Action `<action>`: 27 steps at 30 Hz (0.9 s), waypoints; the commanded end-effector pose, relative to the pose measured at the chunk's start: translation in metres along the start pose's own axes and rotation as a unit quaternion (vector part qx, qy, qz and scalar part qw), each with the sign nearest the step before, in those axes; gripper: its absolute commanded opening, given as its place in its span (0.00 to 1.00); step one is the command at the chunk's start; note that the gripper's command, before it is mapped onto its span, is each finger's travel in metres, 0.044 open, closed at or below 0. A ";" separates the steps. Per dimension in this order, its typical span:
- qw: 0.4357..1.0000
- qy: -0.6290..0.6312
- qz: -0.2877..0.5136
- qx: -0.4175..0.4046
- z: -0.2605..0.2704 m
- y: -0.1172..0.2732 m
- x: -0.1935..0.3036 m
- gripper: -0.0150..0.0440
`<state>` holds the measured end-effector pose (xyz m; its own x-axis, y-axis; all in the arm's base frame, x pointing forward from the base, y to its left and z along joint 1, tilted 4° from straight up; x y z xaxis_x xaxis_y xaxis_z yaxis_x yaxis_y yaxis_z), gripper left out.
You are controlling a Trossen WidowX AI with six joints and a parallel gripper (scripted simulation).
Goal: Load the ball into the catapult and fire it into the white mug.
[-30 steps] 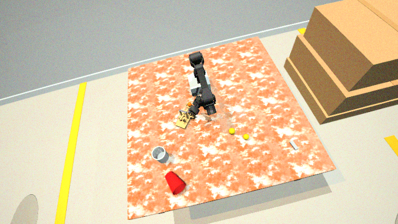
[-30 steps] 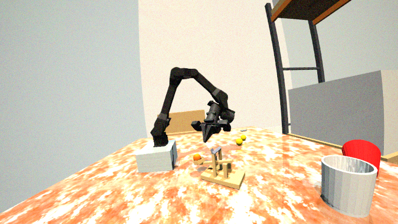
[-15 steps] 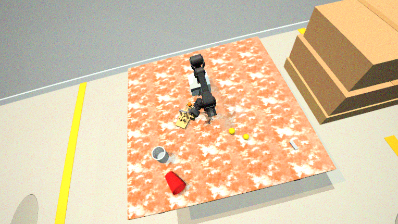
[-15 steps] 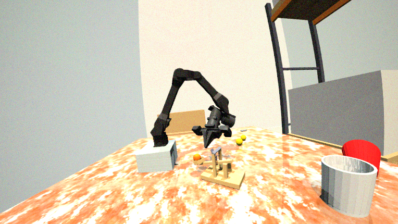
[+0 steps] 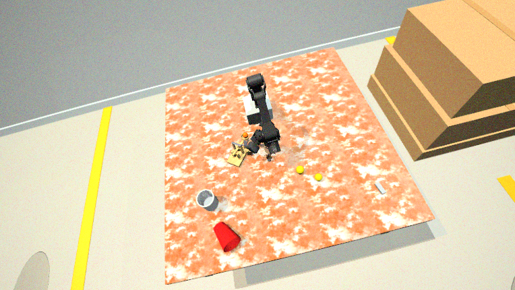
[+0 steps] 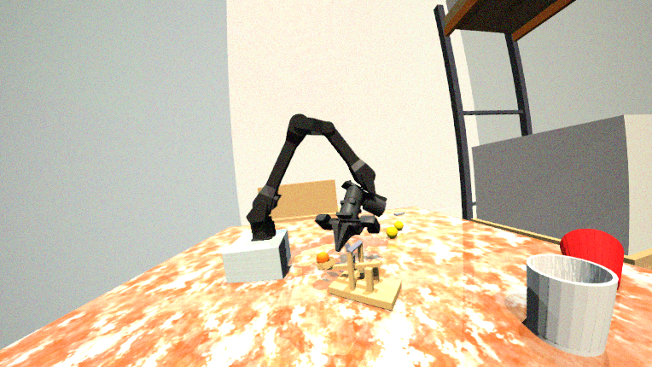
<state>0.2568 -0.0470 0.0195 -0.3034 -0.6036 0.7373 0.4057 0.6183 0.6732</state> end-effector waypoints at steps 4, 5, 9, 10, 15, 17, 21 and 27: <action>1.000 0.004 0.002 0.002 0.000 -0.008 -0.006 0.25; 1.000 0.004 0.002 0.002 0.000 -0.009 -0.008 0.25; 1.000 0.004 0.003 0.002 0.000 -0.014 -0.012 0.25; 1.000 0.004 0.003 0.002 0.000 -0.016 -0.013 0.25; 1.000 0.004 0.003 0.002 0.001 -0.022 -0.018 0.25; 1.000 0.004 0.003 0.002 0.001 -0.024 -0.020 0.25; 1.000 0.004 0.003 0.002 0.001 -0.039 -0.034 0.25; 1.000 0.003 0.001 0.002 -0.002 -0.017 -0.031 0.25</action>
Point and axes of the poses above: the point midway between the two fingers, 35 mm back from their tips, its own y axis back along the fingers, its own z axis across the jaws, x = y × z, the point moved 4 cm from there along y, back along the fingers, and after that the axes turned 6 degrees about y, right-handed, at the moved point
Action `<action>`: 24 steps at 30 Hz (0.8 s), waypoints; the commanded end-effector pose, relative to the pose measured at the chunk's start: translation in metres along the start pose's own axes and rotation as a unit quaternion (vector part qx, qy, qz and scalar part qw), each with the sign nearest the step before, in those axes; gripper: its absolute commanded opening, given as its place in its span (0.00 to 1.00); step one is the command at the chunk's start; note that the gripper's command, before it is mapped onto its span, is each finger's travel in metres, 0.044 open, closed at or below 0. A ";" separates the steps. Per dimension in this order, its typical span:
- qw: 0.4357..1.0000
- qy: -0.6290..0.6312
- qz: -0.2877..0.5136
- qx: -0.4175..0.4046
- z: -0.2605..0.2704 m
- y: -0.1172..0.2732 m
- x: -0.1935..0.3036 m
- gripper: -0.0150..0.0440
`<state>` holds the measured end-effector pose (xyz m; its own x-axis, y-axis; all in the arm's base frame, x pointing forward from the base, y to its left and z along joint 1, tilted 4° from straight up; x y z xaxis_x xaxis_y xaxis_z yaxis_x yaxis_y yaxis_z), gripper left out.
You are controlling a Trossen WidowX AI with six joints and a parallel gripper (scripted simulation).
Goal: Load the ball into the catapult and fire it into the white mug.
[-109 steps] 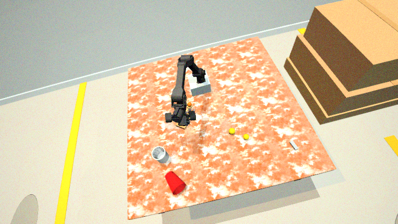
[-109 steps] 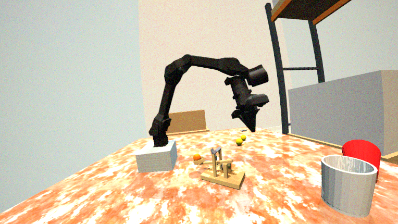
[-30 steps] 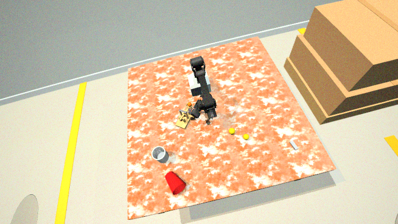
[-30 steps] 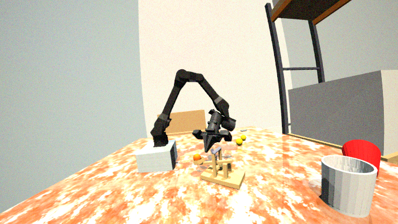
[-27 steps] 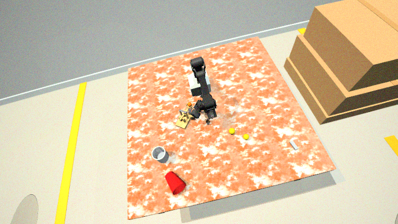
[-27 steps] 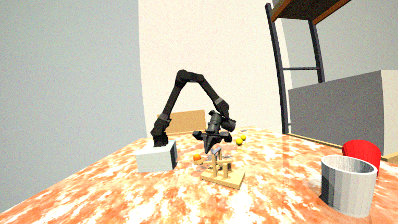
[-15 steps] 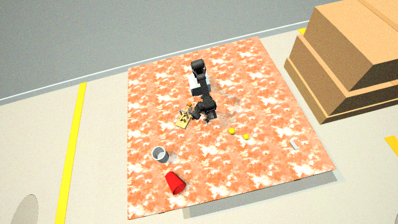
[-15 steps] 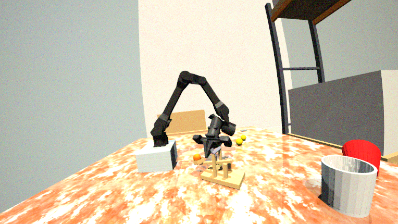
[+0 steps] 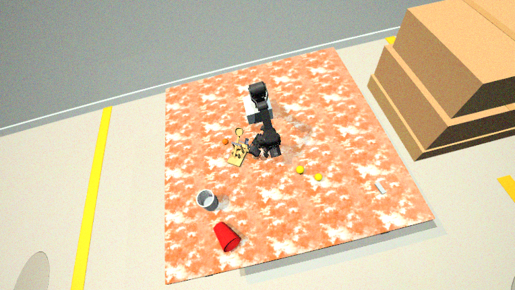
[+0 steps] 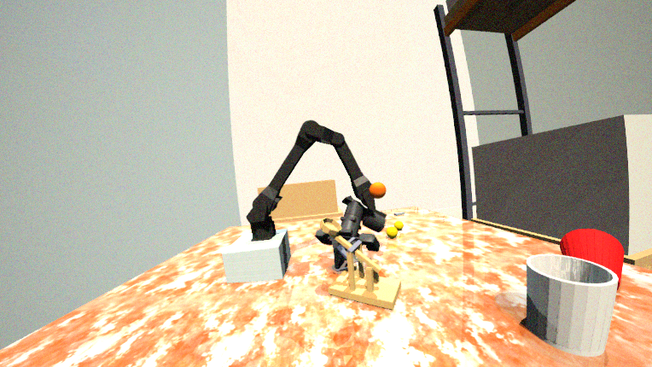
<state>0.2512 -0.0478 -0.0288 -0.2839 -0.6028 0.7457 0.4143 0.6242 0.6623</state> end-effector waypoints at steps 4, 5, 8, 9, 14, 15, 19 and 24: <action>1.000 -0.008 -0.009 0.006 -0.002 0.086 0.026 0.25; 1.000 -0.009 -0.009 0.006 0.001 0.103 0.033 0.25; 1.000 -0.010 -0.009 0.006 0.007 0.126 0.045 0.25; 1.000 -0.010 -0.009 0.006 0.007 0.126 0.045 0.25; 0.999 -0.031 -0.030 0.008 -0.006 0.112 0.038 0.48; 0.998 -0.042 -0.039 0.006 -0.010 0.112 0.039 0.52; 0.993 -0.089 -0.079 -0.002 -0.028 0.112 0.044 0.70; 0.984 -0.144 -0.106 0.000 -0.041 0.112 0.052 0.92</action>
Point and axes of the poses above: the point midway between the two fingers, 35 mm back from their tips, its own y axis back along the fingers, its own z axis across the jaws, x = y × z, the point moved 4 cm from there along y, back along the fingers, and after that the axes turned 6 degrees about y, right-handed, at the moved point
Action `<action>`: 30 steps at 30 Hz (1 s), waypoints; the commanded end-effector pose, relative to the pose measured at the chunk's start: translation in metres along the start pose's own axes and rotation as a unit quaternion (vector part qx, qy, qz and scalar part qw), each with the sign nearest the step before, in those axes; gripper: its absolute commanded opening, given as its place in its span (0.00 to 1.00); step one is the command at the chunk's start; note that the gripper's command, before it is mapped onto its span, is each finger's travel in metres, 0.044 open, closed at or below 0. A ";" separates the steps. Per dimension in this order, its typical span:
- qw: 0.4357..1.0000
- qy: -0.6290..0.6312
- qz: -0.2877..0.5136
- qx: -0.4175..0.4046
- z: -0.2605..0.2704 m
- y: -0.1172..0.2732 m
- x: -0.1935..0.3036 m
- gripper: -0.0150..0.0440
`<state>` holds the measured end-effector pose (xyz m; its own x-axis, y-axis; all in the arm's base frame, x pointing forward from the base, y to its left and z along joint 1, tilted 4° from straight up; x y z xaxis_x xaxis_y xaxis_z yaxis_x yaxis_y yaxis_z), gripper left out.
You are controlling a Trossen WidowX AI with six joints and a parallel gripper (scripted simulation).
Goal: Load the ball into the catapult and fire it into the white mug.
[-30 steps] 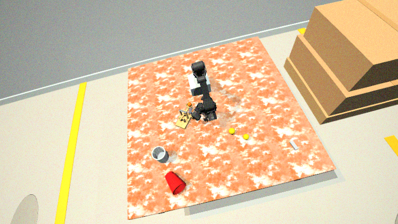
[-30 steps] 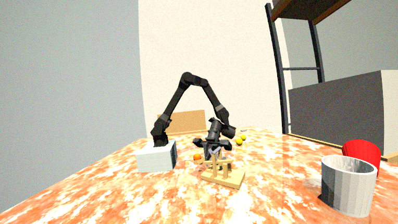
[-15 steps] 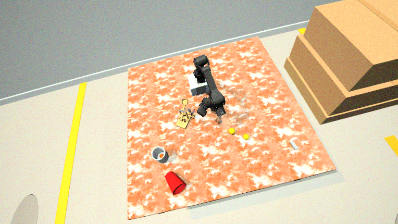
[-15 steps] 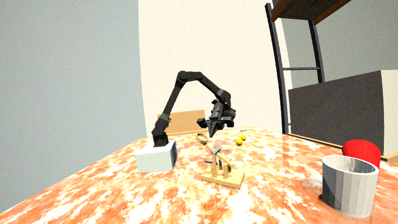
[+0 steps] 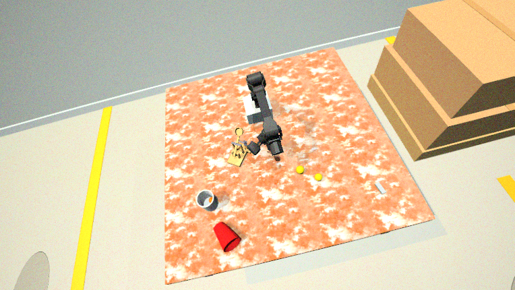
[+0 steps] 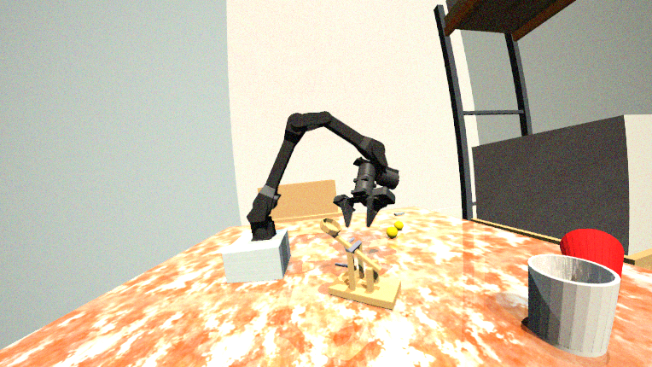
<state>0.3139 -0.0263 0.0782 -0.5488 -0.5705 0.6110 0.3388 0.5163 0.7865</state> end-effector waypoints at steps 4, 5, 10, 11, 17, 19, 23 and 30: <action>0.998 -0.059 -0.037 0.000 -0.018 0.003 0.003 1.00; 0.996 -0.073 -0.046 0.000 -0.022 0.003 0.004 1.00; 0.986 -0.143 -0.083 0.002 -0.044 0.004 0.008 1.00; 0.984 -0.156 -0.090 0.003 -0.048 0.004 0.009 1.00; 0.962 -0.236 -0.139 0.003 -0.077 0.007 0.018 1.00; 0.952 -0.262 -0.159 0.002 -0.090 0.008 0.022 1.00; 0.929 -0.313 -0.199 0.002 -0.114 0.011 0.032 1.00; 0.878 -0.396 -0.268 0.010 -0.159 0.017 0.059 1.00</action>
Point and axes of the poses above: the point midway between the two fingers, 35 mm back from their tips, its own y axis back along the fingers, its own z axis across the jaws, x = y × z, the point moved 4 cm from there along y, back along the fingers, and after that the axes turned 6 degrees about y, right-handed, at the moved point
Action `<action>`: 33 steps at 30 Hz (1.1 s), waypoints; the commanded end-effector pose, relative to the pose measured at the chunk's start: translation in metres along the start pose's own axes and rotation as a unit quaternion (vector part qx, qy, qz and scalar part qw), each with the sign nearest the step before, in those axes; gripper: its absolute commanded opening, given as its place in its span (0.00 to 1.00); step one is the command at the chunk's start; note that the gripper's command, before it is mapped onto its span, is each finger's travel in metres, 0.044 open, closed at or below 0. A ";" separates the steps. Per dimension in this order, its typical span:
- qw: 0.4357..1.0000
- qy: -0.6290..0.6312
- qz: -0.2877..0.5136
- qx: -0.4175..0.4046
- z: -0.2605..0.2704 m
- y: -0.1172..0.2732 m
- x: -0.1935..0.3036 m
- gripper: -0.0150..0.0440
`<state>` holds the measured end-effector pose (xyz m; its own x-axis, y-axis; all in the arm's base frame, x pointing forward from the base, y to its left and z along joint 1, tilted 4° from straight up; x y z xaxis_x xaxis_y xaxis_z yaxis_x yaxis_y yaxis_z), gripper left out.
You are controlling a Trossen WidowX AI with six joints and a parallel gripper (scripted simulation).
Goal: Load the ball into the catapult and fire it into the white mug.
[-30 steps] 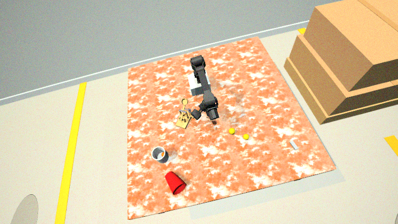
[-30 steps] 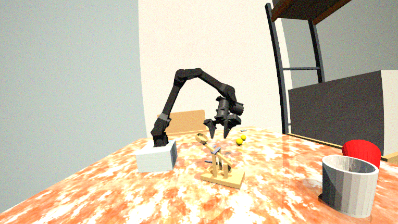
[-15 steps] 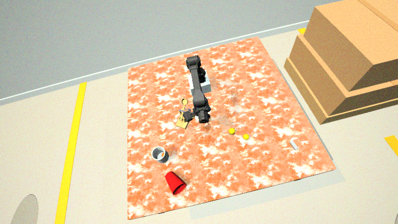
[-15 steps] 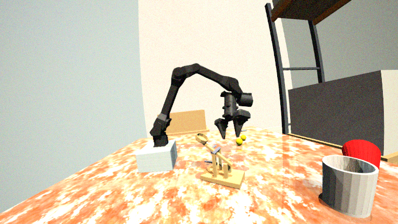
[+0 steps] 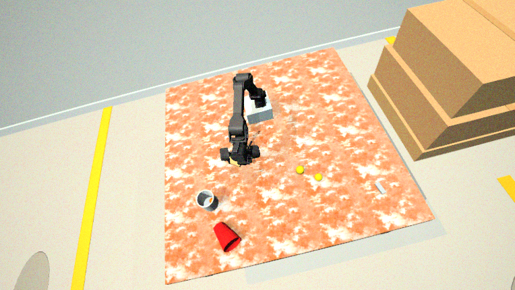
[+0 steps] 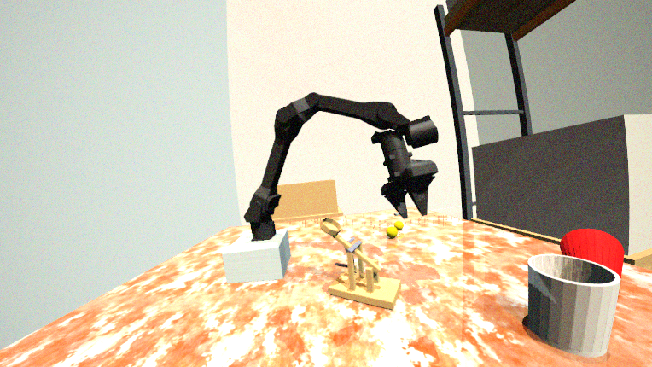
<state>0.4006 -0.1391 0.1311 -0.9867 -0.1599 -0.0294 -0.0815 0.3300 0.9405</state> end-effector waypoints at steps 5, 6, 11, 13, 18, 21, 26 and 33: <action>0.992 -0.095 -0.086 0.009 -0.057 0.014 -0.012 1.00; 0.989 -0.107 -0.098 0.011 -0.065 0.017 -0.012 1.00; 0.974 -0.163 -0.154 0.024 -0.107 0.029 -0.011 1.00; 0.967 -0.184 -0.177 0.030 -0.124 0.035 -0.010 1.00; 0.944 -0.229 -0.233 0.050 -0.166 0.053 -0.006 1.00; 0.932 -0.247 -0.258 0.060 -0.185 0.062 -0.002 1.00; 0.931 -0.248 -0.260 0.061 -0.187 0.062 -0.003 1.00; 0.932 -0.247 -0.260 0.061 -0.190 0.062 -0.007 1.00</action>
<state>0.4293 -0.2944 0.2502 -0.7587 0.1068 -0.6426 -0.5451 0.4362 0.7160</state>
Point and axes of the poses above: the point midway between the two fingers, 35 mm back from their tips, its own y axis back along the fingers, its own z axis across the jaws, x = y × z, the point moved 4 cm from there along y, back along the fingers, and after that the axes turned 6 degrees about y, right-handed, at the moved point
